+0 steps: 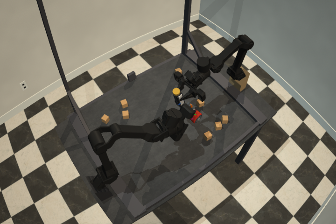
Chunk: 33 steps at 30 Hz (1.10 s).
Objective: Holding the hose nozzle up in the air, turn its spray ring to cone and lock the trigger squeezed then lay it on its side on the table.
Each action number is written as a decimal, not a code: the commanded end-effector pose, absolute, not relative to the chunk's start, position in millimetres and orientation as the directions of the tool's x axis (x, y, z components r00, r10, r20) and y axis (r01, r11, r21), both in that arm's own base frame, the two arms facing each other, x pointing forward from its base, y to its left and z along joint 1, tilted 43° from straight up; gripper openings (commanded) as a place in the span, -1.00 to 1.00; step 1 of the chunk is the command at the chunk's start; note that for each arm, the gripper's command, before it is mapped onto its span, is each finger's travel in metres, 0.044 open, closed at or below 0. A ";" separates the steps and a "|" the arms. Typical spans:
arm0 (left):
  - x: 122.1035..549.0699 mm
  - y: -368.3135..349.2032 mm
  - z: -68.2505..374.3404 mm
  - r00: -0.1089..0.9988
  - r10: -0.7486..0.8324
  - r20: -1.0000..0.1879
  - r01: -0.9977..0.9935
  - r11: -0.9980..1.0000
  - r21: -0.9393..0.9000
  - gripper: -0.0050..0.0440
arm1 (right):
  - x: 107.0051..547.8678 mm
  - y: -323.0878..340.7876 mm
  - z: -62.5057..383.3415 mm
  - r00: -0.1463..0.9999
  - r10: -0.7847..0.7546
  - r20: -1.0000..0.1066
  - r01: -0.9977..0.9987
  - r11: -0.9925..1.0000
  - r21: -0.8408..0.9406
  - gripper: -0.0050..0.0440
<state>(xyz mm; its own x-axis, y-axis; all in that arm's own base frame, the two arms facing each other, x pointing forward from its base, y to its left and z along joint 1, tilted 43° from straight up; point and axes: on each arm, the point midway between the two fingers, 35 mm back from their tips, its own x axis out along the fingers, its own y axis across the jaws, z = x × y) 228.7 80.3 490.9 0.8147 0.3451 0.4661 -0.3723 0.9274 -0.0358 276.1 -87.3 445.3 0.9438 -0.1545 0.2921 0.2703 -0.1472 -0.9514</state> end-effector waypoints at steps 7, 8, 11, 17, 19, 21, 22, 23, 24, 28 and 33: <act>214.9 76.4 506.2 0.790 0.337 0.511 -0.372 0.927 -0.036 -0.10 | 256.9 -82.5 445.6 0.939 -0.153 0.309 0.286 -0.152 -0.946 0.89; 214.9 76.4 506.2 0.790 0.337 0.511 -0.372 0.927 -0.036 -0.10 | 255.3 -82.2 445.1 0.939 -0.153 0.309 0.286 -0.153 -0.946 0.89; 214.9 76.4 506.2 0.790 0.337 0.511 -0.372 0.927 -0.036 -0.10 | 250.8 -81.4 443.3 0.939 -0.153 0.308 0.286 -0.152 -0.946 0.89; 214.9 76.4 506.2 0.790 0.337 0.511 -0.372 0.927 -0.036 -0.10 | 243.0 -80.1 440.4 0.939 -0.153 0.307 0.285 -0.152 -0.946 0.89; 214.9 76.4 506.2 0.790 0.337 0.511 -0.372 0.927 -0.036 -0.10 | 241.5 -79.8 439.7 0.939 -0.153 0.307 0.285 -0.152 -0.946 0.89; 214.9 76.4 506.2 0.790 0.337 0.511 -0.372 0.927 -0.036 -0.10 | 239.9 -79.6 439.2 0.939 -0.153 0.307 0.285 -0.152 -0.946 0.89; 214.9 76.4 506.2 0.790 0.337 0.511 -0.372 0.927 -0.036 -0.10 | 239.9 -79.6 439.2 0.939 -0.153 0.307 0.285 -0.152 -0.946 0.89; 214.9 76.4 506.2 0.790 0.337 0.511 -0.372 0.927 -0.036 -0.10 | 238.4 -79.3 438.7 0.939 -0.153 0.307 0.285 -0.152 -0.946 0.89; 214.9 76.4 506.2 0.790 0.337 0.511 -0.372 0.927 -0.036 -0.10 | 237.2 -79.1 438.0 0.940 -0.153 0.306 0.284 -0.152 -0.947 0.89; 214.9 76.4 506.2 0.790 0.337 0.511 -0.372 0.927 -0.036 -0.10 | 232.7 -78.3 436.3 0.940 -0.153 0.306 0.283 -0.152 -0.947 0.89; 214.9 76.4 506.2 0.790 0.337 0.511 -0.372 0.927 -0.036 -0.10 | 225.0 -77.0 433.5 0.940 -0.153 0.305 0.283 -0.152 -0.947 0.89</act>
<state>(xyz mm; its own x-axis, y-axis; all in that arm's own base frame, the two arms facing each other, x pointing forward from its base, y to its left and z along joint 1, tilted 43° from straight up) 228.6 80.3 491.0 0.8146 0.3450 0.4662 -0.3723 0.9274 -0.0358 236.4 -80.8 432.4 0.9440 -0.1548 0.2913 0.2697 -0.1463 -0.9518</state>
